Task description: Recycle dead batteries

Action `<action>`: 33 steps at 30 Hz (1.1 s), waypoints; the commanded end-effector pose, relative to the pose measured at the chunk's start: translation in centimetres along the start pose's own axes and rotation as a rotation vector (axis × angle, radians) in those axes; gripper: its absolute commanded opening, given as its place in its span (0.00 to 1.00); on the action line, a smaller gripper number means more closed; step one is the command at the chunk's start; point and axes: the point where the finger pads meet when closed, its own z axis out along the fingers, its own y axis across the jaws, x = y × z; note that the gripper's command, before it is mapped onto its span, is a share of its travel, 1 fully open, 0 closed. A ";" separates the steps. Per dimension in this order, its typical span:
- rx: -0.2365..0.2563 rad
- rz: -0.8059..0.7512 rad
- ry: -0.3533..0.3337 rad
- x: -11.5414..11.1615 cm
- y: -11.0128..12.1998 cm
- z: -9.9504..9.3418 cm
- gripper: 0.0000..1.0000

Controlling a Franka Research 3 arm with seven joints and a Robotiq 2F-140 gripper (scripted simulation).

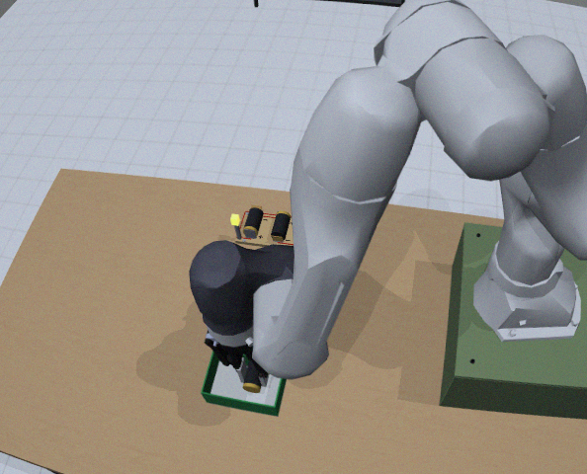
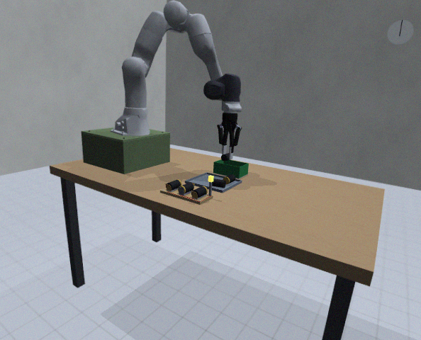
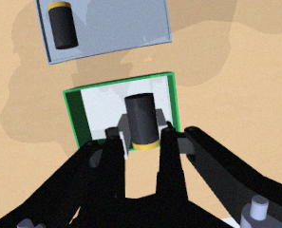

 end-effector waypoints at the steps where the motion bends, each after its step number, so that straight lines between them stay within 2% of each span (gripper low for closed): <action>1: 0.000 -0.007 0.000 -0.2 0.0 0.0 0.16; 33: 0.000 -0.007 0.000 -0.2 0.2 0.0 0.16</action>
